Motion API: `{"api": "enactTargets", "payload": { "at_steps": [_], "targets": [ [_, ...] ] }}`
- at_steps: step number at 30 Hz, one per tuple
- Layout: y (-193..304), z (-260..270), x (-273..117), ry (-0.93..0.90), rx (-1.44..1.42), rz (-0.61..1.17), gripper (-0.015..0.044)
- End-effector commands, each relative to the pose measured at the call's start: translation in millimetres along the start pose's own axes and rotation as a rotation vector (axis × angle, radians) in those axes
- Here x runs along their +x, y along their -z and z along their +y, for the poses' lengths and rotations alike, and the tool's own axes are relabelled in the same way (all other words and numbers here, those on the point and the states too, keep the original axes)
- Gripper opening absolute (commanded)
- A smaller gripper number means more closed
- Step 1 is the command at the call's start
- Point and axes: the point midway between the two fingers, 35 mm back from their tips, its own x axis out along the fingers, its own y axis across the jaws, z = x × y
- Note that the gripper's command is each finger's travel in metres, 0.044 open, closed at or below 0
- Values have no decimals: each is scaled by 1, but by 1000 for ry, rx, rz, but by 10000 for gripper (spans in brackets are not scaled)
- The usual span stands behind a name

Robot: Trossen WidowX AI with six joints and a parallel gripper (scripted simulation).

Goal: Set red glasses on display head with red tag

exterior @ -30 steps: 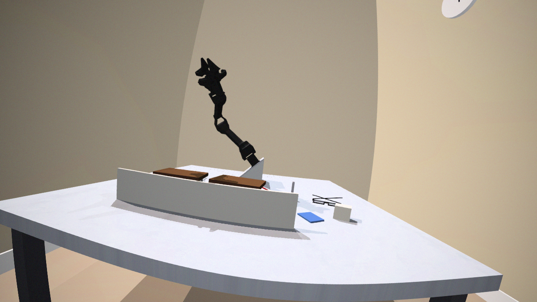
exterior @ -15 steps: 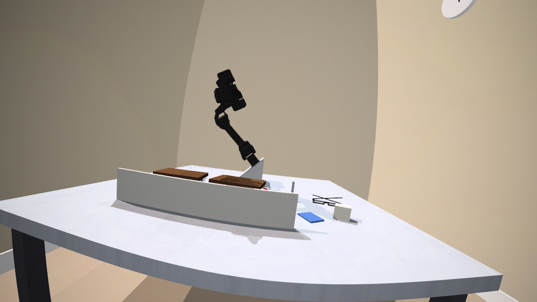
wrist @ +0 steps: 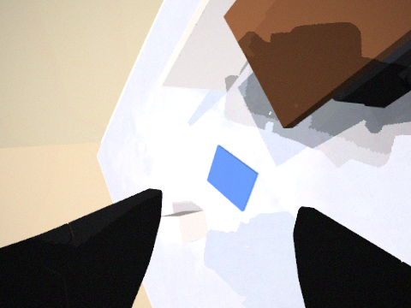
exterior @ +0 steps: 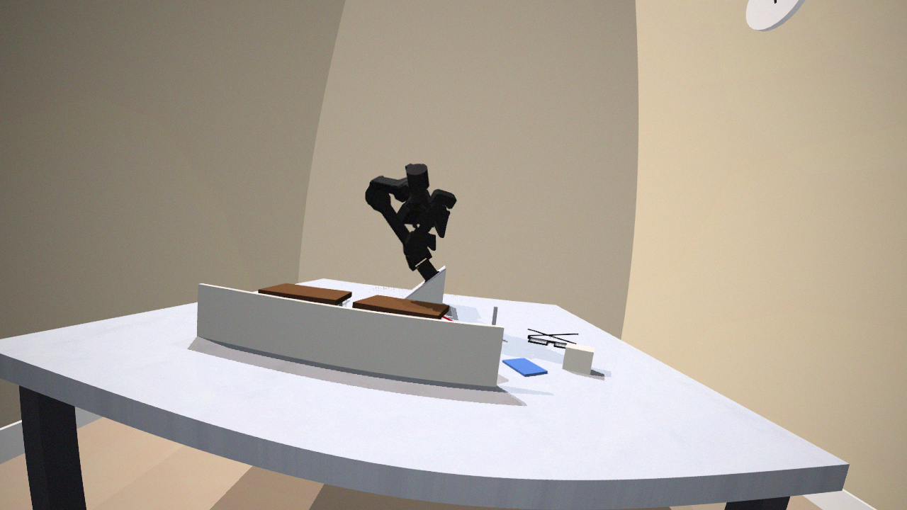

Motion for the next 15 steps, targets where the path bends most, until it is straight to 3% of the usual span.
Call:
{"api": "enactTargets", "payload": {
  "at_steps": [1, 10, 15],
  "targets": [
    [38, -57, 22, 234, -274, 101, 200],
    [93, -179, 21, 682, -923, 454, 200],
    [95, -188, 18, 713, -974, 490, 200]
  ]
}}
